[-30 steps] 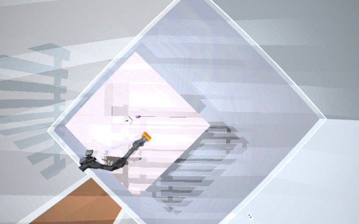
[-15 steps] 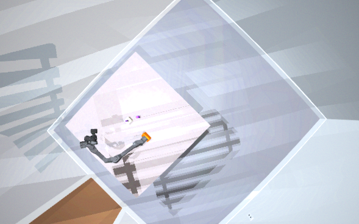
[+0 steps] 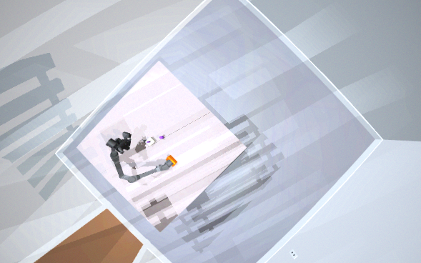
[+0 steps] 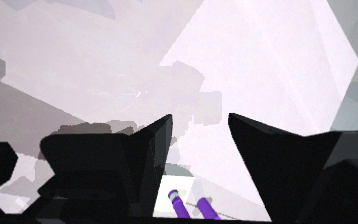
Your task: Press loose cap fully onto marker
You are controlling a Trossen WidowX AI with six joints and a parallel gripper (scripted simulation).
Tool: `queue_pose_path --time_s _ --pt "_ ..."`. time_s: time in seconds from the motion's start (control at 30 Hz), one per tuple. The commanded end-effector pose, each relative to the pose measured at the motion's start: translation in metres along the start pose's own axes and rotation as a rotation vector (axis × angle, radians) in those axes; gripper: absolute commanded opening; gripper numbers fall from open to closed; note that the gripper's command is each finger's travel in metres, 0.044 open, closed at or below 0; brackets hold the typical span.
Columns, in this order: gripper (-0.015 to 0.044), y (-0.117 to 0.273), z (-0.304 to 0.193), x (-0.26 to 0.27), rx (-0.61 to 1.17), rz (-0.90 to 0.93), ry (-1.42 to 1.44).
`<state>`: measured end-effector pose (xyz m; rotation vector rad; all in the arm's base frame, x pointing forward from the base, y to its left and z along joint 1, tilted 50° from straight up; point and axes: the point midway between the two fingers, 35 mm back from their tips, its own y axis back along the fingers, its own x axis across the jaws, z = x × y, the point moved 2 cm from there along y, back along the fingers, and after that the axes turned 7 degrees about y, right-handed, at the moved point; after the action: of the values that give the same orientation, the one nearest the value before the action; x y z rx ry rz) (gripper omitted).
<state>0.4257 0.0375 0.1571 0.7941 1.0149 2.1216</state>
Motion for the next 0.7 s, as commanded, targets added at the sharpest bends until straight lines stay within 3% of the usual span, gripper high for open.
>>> queue_pose_path --time_s 0.0,0.23,0.4,0.67 --pt "0.0238 -0.009 -0.057 -0.034 0.103 0.061 -0.023" --pt "0.0238 -0.011 -0.168 -0.068 0.205 0.256 -0.074" --pt "0.0238 -0.004 -0.248 -0.066 0.164 0.462 -0.12" --pt "0.0238 -0.005 -0.259 -0.065 0.15 0.489 -0.12"
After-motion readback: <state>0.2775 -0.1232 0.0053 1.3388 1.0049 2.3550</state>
